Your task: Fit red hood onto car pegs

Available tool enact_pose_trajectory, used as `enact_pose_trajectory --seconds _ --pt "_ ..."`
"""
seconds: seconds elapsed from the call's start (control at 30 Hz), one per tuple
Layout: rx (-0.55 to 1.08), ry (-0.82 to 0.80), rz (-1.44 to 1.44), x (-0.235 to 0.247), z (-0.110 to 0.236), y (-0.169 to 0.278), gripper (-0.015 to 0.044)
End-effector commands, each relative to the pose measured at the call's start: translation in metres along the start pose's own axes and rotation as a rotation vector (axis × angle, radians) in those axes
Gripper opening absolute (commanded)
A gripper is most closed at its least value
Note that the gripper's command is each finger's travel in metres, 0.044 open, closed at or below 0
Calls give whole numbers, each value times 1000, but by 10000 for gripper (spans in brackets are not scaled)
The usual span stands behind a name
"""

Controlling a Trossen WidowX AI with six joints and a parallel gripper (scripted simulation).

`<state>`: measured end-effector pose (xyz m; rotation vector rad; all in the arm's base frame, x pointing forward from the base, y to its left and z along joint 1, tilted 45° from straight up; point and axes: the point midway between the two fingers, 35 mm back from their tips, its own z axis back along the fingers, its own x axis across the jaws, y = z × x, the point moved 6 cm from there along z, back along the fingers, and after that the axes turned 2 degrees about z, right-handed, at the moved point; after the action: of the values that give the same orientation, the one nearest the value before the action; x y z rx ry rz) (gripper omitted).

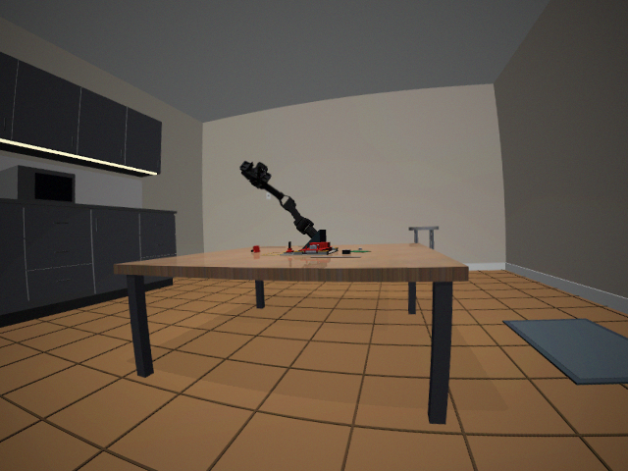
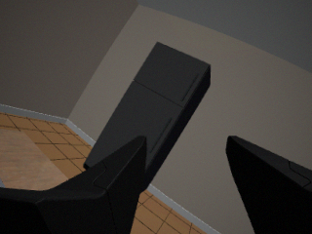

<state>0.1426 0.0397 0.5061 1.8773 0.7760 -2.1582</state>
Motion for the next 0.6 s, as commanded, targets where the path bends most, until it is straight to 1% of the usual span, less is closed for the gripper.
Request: enact_pose_trajectory --seconds 0.0,0.07,0.23,0.27,0.43,0.57 --pt "1 -4 -12 1 -1 1 246" --pt "14 -37 -109 5 -12 8 298" --pt "122 -196 -576 36 -65 39 429" --pt "154 -227 -668 44 -75 44 440" --pt "338 -324 -1007 79 -114 65 440" --pt "509 -369 -1229 110 -139 76 440"
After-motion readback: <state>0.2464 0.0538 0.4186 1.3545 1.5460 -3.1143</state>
